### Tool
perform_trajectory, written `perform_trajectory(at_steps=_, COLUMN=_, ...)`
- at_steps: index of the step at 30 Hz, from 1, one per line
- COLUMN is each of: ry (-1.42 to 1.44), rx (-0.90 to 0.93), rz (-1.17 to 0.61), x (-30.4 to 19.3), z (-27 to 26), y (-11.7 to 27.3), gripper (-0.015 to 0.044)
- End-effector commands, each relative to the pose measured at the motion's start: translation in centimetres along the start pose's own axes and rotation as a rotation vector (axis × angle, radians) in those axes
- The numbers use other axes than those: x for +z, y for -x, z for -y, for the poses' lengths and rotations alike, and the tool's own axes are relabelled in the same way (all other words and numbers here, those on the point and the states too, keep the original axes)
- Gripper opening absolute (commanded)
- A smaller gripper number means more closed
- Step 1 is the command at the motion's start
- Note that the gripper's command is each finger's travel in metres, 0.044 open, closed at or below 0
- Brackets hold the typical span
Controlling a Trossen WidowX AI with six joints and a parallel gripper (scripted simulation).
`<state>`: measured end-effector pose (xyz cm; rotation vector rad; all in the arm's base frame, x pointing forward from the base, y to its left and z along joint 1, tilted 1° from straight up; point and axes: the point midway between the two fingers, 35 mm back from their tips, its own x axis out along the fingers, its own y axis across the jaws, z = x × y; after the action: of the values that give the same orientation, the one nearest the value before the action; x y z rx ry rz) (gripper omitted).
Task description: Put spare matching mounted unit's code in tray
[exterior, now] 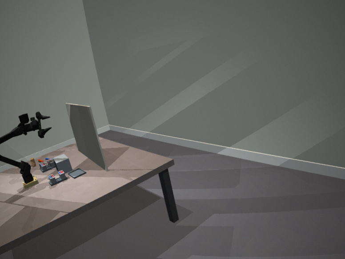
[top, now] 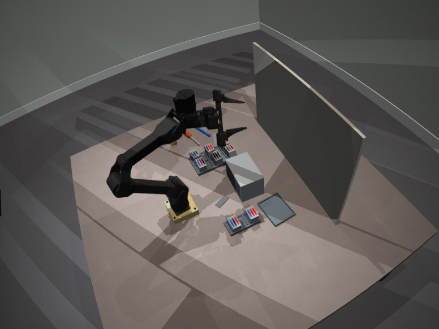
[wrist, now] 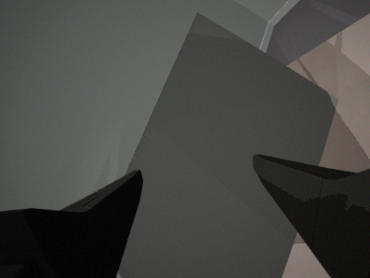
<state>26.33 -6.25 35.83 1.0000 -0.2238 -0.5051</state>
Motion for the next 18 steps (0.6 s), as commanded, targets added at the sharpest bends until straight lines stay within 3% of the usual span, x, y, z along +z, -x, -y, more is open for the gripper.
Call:
perform_trajectory(at_steps=1, ry=0.000, rx=0.000, rz=0.000, x=0.0, z=0.0, y=0.0, gripper=0.0426)
perform_trajectory(at_steps=8, ry=0.048, rx=-0.022, rz=-0.024, x=-0.4, z=-0.1, y=-0.5, gripper=0.0440)
perform_trajectory(at_steps=18, ry=0.668, rx=-0.311, rz=-0.496, x=-6.5, z=1.7, y=-6.7, gripper=0.0440)
